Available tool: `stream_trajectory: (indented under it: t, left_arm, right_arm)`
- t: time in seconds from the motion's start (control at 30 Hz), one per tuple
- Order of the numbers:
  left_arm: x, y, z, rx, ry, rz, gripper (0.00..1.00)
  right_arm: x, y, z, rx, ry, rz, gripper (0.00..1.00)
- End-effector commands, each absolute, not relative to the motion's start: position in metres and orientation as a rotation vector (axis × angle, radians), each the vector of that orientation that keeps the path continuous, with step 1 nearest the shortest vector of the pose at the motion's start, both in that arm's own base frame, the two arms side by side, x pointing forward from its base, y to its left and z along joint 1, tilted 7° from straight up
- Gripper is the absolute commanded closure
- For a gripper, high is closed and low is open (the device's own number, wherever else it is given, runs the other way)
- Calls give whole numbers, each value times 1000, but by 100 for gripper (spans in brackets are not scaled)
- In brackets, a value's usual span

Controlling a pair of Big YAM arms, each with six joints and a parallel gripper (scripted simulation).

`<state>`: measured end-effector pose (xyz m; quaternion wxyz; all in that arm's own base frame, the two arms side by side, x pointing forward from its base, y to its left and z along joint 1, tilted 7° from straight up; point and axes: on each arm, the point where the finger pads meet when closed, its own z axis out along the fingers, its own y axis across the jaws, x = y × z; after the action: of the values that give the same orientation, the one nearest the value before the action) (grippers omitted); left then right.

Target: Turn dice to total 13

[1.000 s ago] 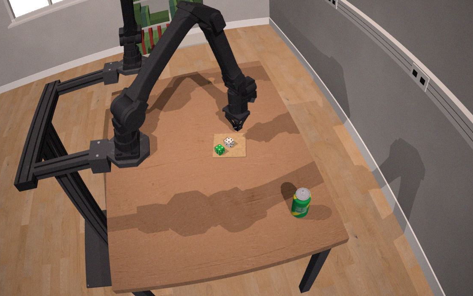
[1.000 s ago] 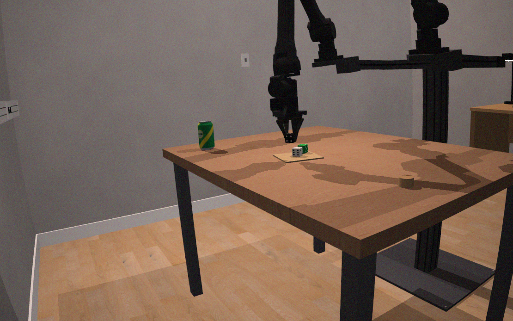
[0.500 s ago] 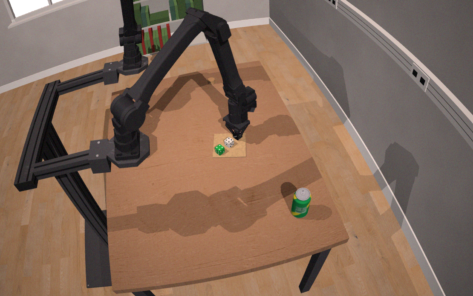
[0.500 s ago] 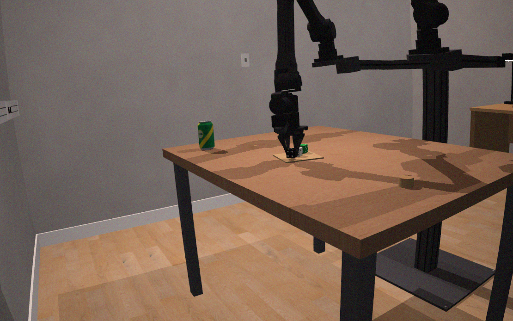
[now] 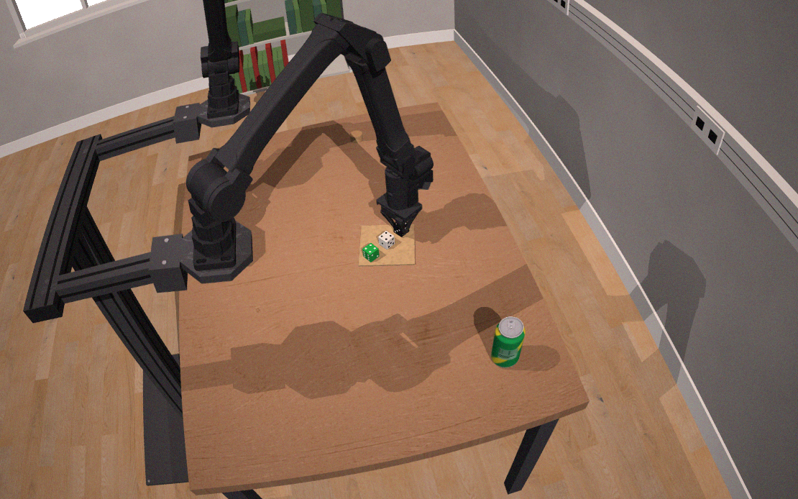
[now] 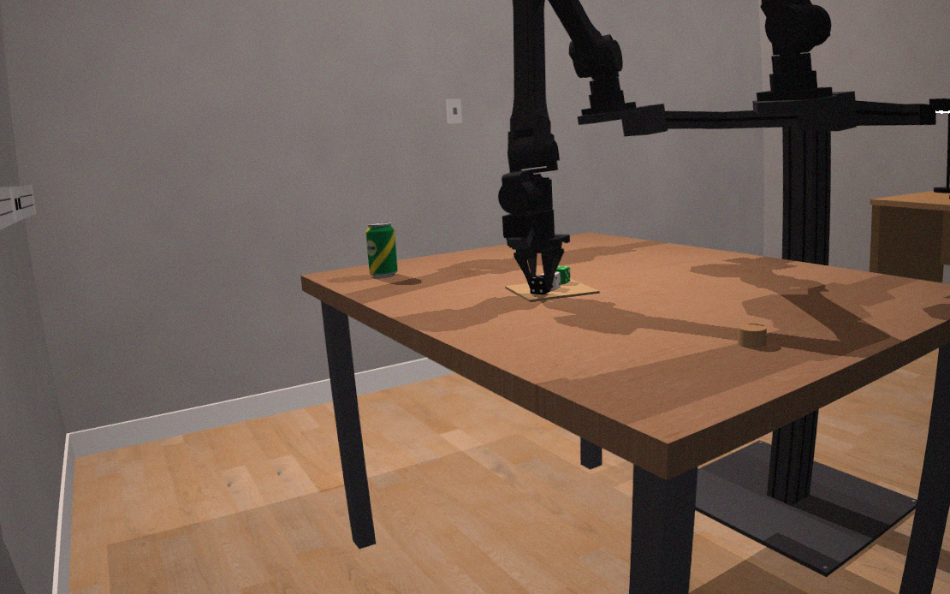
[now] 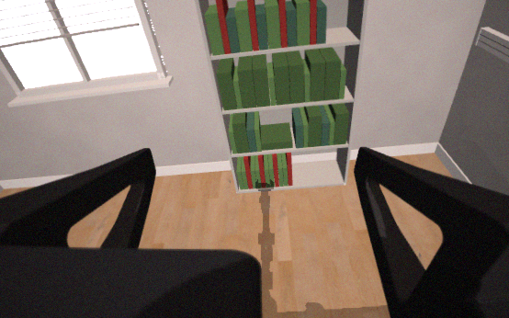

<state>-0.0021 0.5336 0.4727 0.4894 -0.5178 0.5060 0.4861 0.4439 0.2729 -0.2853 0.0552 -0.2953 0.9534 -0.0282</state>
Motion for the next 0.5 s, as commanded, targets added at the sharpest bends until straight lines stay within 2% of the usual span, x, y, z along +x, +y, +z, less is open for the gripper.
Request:
stream_trajectory:
  t: [0.0, 0.47]
  left_arm:
    - [-5, 538, 510, -1202, 1191, 1225, 0]
    - [-5, 538, 510, -1202, 1191, 1225, 0]
  right_arm:
    - [453, 275, -291, -894, 2878, -75, 74]
    - [455, 275, -290, -902, 2883, -79, 74]
